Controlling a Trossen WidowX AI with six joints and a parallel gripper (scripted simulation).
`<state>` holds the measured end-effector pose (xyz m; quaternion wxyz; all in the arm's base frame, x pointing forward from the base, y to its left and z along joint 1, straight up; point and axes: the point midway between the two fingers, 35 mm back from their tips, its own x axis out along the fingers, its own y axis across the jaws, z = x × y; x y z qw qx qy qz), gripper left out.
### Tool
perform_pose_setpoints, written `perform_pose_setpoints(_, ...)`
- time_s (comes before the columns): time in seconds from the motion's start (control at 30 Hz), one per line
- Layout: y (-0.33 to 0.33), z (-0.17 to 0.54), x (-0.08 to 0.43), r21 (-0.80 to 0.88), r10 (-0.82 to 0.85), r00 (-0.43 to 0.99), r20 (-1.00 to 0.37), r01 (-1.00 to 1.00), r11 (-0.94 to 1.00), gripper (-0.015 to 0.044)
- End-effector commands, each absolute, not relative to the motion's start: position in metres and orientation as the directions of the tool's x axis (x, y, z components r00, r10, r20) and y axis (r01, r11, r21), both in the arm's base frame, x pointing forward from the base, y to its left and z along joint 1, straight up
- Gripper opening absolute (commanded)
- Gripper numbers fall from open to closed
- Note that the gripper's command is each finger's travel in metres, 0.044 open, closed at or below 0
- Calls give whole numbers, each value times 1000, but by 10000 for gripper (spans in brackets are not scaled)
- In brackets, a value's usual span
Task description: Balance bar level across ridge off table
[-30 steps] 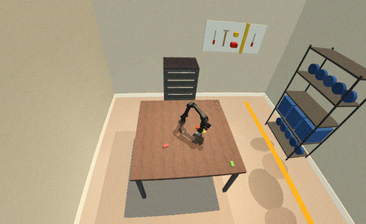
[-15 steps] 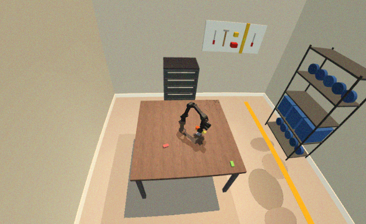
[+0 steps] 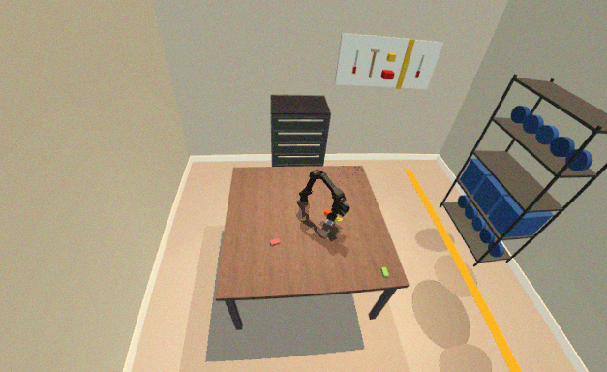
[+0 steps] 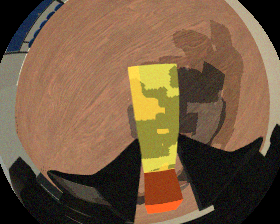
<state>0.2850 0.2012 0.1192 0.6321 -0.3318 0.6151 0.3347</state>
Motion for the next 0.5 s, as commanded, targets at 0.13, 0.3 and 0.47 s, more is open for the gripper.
perform_pose_setpoints(0.13, 201, 119, 285, -10, 16, 22, -1000, -828, 561, 0)
perform_pose_setpoints(0.3, 201, 118, 285, -10, 16, 22, -1000, -828, 561, 0)
perform_pose_setpoints(0.47, 201, 118, 285, -10, 16, 22, -1000, -828, 561, 0)
